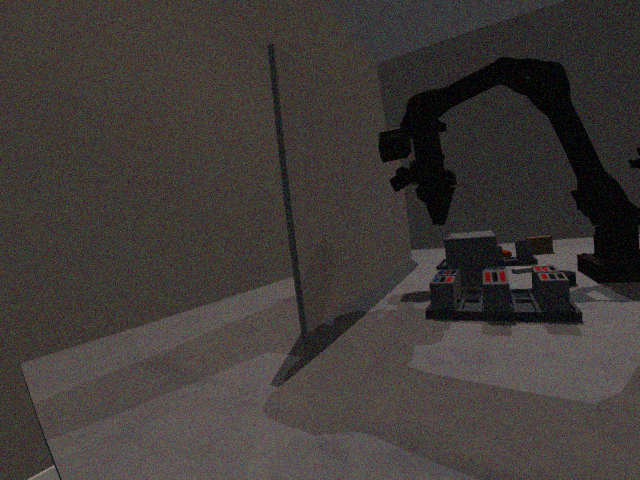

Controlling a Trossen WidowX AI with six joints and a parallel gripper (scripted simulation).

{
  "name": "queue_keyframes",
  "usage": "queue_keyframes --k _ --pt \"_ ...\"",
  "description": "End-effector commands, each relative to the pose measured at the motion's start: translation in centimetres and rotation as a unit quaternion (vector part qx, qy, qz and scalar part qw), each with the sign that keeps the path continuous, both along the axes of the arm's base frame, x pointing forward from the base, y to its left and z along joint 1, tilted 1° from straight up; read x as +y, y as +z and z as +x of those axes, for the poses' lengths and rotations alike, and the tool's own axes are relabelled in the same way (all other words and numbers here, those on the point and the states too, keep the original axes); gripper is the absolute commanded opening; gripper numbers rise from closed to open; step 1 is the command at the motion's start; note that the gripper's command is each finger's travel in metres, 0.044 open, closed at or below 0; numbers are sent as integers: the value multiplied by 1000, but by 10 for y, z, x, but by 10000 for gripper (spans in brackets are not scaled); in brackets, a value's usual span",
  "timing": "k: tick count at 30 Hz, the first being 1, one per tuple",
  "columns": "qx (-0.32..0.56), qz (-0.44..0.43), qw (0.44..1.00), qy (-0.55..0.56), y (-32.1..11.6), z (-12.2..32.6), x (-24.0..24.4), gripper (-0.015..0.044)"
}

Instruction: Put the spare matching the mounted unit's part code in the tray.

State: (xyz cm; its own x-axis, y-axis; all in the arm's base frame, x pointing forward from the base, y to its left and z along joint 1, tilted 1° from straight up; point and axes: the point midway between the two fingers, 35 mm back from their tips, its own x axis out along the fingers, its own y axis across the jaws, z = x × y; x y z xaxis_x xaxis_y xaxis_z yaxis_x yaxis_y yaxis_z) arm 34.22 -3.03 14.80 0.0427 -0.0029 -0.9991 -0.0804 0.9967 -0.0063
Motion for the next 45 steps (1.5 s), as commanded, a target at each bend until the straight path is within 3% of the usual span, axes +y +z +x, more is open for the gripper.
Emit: queue_keyframes --k 1,6,12,19,25,45 --pt "-3 -4 988 153 5 -25 58 440" --pt "-2 -10 931 366 4 -74 122 440" --pt "-2 -17 820 571 -2 -138 166 440" --pt "-2 -17 816 577 -2 -140 167 440" --pt "-1 -16 816 577 -32 -147 168 300" --pt "-1 -16 816 577 -60 -146 169 300"
